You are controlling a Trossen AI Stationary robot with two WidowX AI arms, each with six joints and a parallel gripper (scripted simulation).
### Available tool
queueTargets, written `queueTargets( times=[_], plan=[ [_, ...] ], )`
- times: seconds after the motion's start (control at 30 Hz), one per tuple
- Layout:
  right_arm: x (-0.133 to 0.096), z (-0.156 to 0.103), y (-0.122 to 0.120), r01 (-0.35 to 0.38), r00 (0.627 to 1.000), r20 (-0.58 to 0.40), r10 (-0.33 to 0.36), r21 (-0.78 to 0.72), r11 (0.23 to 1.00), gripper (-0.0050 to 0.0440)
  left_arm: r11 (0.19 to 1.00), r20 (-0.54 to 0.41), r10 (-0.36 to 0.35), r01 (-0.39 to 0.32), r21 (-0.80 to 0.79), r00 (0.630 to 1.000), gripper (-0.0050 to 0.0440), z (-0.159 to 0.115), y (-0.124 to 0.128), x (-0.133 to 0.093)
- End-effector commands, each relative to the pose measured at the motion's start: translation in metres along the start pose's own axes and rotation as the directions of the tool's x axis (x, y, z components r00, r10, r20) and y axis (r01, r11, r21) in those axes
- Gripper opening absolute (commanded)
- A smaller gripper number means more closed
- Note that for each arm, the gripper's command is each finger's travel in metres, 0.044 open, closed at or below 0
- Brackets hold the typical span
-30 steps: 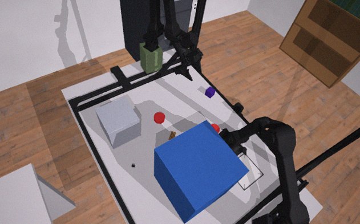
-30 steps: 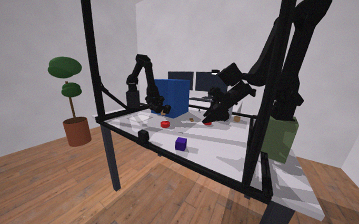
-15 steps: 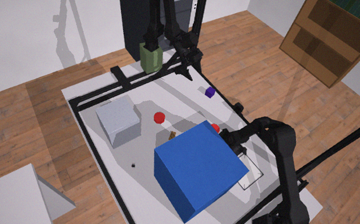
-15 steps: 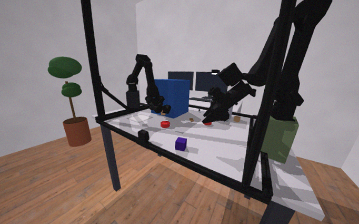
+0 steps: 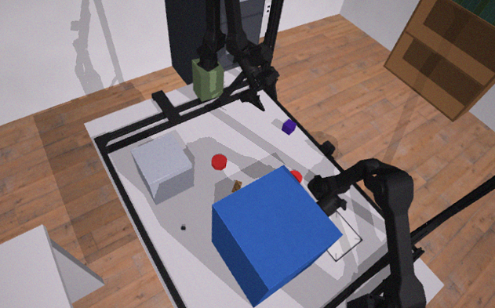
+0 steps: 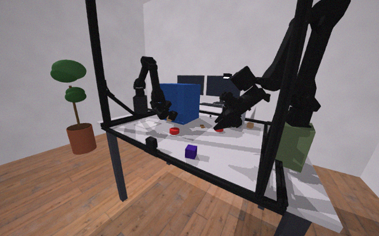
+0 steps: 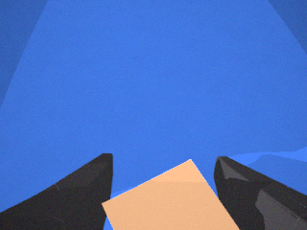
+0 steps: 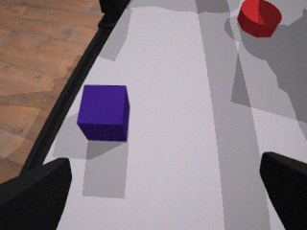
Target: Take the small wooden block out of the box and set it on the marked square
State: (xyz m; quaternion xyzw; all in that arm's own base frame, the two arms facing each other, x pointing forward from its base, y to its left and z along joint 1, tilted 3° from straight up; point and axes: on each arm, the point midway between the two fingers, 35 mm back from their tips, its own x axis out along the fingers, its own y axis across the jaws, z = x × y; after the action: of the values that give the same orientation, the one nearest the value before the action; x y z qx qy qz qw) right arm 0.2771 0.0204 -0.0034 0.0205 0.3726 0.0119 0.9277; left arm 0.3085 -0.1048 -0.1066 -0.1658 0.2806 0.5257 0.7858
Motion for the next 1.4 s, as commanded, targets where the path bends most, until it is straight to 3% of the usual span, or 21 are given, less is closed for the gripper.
queueTargets(
  times=[0.0,0.43,0.83,1.37],
  plan=[
    [0.000,0.000,-0.001,0.004,1.000,0.001,-0.004,0.005,1.000,0.0400,1.000,-0.004,-0.002,0.002,-0.010,1.000,0.0000,-0.008,-0.006,-0.013],
    [0.000,0.000,-0.001,0.004,1.000,0.001,-0.004,0.005,1.000,0.0400,0.998,0.002,0.002,-0.001,-0.063,1.000,0.0000,-0.040,-0.014,-0.062],
    [0.000,0.000,-0.001,0.004,1.000,0.001,-0.004,0.005,1.000,0.0400,0.996,0.015,0.004,-0.003,-0.093,1.000,0.0000,-0.055,-0.013,-0.087],
    [0.000,0.000,-0.001,0.004,1.000,0.001,-0.004,0.005,1.000,0.0400,0.996,0.015,0.004,-0.003,-0.093,1.000,0.0000,-0.007,-0.010,-0.122]
  ],
)
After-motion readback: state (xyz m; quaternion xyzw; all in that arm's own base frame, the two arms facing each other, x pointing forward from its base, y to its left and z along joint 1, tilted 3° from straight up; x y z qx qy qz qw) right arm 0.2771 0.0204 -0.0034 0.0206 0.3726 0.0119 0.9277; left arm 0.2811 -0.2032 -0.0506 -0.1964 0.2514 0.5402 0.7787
